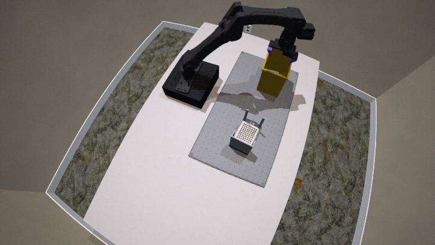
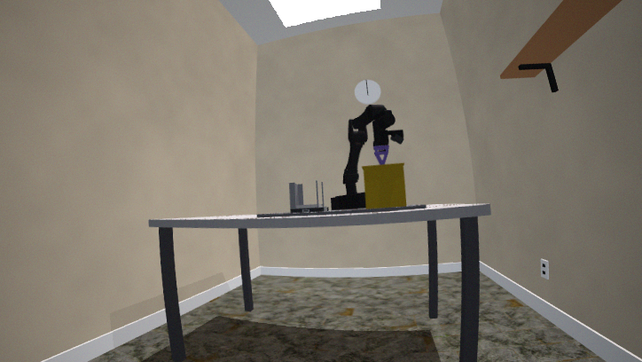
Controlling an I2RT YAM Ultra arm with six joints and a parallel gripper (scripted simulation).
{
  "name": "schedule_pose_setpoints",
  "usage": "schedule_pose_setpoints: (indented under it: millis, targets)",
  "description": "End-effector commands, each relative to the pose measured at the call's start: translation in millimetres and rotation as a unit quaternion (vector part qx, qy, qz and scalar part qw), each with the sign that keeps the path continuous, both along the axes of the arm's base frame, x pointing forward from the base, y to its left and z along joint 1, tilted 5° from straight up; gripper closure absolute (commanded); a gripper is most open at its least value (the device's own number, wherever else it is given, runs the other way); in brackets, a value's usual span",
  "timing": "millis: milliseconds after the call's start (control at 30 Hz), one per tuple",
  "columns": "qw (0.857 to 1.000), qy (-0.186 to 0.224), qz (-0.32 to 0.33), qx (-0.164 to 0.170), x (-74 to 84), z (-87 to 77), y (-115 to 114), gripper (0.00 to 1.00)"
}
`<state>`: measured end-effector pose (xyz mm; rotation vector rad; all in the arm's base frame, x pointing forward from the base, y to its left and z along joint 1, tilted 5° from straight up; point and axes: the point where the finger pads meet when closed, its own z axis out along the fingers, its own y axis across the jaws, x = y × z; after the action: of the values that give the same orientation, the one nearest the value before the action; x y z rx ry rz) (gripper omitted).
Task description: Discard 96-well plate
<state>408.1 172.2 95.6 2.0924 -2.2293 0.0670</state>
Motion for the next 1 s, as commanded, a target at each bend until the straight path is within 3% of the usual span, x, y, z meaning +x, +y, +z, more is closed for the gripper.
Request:
schedule_pose_setpoints:
  millis: [0, 100, 967]
  targets:
    - [1.000, -0.018, 0.003, 0.015, 5.9, 12.5, 9.1, 0.00]
    - [0.999, -0.031, 0.003, 0.021, 12.9, 16.0, 14.5, 0.00]
    - [0.999, -0.031, 0.003, 0.021, 12.9, 16.0, 14.5, 0.00]
